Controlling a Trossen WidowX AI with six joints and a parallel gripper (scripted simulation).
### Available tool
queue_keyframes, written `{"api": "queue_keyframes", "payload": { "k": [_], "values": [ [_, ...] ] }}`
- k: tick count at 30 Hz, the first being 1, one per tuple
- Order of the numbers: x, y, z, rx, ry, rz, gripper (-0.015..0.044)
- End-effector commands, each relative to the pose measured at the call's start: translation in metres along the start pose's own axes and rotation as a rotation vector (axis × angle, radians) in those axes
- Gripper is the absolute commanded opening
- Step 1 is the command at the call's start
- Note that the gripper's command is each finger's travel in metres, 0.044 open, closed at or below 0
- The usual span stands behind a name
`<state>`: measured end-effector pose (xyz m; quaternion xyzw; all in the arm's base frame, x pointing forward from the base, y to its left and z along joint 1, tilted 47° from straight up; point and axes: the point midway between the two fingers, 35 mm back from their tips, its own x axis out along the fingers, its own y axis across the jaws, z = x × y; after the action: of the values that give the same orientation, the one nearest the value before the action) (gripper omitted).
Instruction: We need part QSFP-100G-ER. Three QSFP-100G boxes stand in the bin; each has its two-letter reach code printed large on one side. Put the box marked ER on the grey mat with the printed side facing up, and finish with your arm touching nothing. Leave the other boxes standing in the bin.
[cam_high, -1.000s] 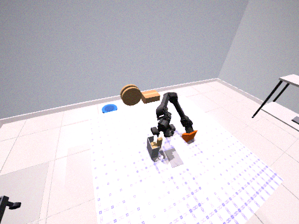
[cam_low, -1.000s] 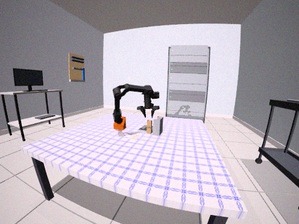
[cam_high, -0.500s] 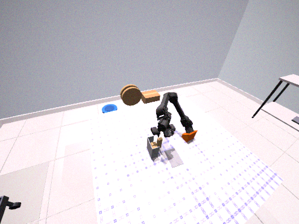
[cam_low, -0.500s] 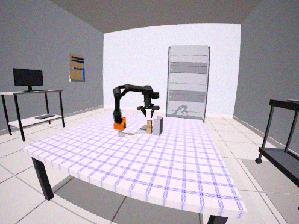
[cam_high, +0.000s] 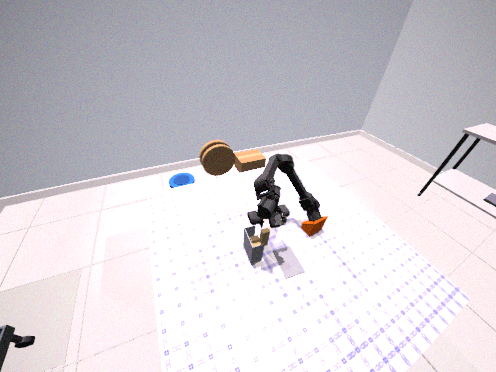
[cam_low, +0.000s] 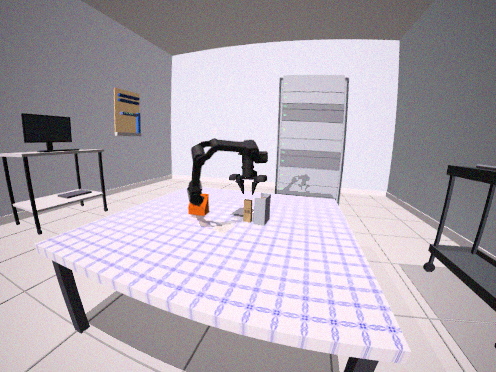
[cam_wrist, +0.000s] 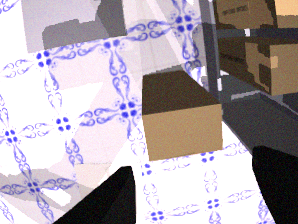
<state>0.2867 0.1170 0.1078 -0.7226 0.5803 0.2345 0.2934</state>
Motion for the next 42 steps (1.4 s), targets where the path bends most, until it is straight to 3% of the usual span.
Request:
{"api": "queue_keyframes", "payload": {
  "k": [1, 35, 42],
  "values": [
    [0.0, -0.002, 0.001, 0.001, 0.004, 0.037, 0.0235],
    [0.04, -0.001, 0.001, 0.001, 0.005, 0.037, 0.0235],
    [0.038, -0.001, 0.002, 0.003, 0.002, 0.039, 0.0188]
  ]
}}
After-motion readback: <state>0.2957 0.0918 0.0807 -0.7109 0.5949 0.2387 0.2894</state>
